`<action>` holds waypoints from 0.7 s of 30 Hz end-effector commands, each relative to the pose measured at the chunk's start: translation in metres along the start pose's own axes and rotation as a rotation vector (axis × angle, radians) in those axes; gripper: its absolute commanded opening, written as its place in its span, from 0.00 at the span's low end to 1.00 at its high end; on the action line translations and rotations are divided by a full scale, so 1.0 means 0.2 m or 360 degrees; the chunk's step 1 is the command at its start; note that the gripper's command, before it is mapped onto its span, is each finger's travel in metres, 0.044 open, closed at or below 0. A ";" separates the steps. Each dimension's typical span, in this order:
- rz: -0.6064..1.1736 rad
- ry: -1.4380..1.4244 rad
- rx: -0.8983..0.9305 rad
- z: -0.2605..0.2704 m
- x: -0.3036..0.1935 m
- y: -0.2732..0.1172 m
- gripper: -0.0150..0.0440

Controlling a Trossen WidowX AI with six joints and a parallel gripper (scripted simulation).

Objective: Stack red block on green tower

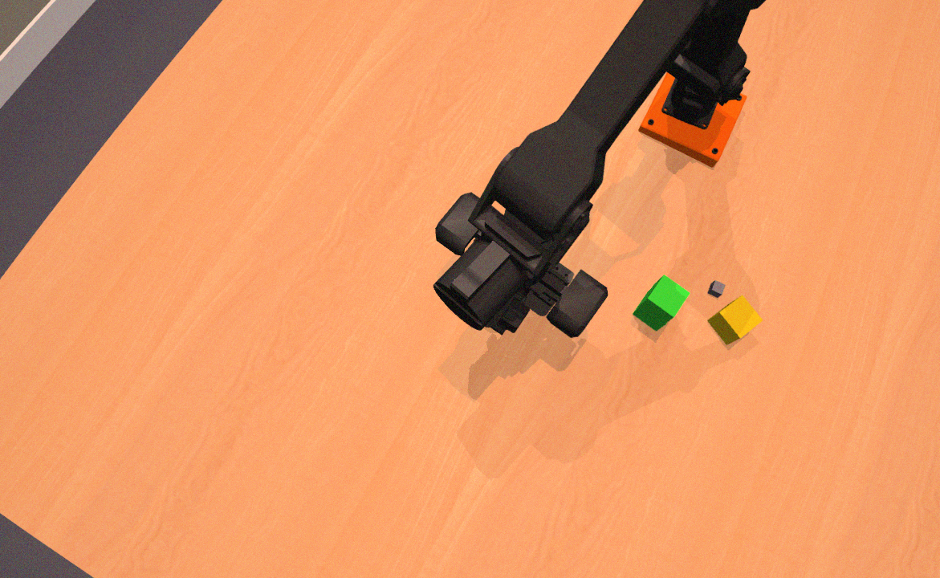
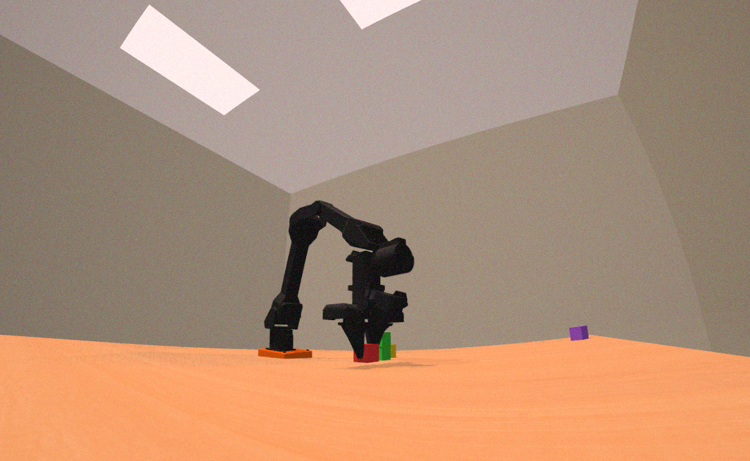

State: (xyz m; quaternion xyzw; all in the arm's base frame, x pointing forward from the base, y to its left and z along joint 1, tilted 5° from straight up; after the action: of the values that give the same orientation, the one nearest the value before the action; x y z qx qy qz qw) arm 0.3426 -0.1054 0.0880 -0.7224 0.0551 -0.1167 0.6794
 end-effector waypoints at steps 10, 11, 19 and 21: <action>-0.0020 -0.0002 0.0006 0.00 0.01 -0.33 0.25; -0.0020 -0.0002 0.0006 0.00 0.01 -0.35 0.25; -0.0020 -0.0002 0.0006 0.00 0.01 -0.53 0.25; -0.0020 -0.0002 0.0006 0.00 0.01 -0.55 0.25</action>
State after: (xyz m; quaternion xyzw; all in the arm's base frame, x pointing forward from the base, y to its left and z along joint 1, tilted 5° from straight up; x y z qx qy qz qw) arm 0.3363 -0.0996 0.1896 -0.7229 0.0480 -0.1197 0.6788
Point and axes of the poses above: the point midway between the two fingers, 35 mm back from their tips, its own y axis out along the fingers, its own z axis across the jaws, x = y × z, the point moved 2 cm from there along -y, back along the fingers, and after that the axes turned 3 degrees about y, right-handed, at the moved point
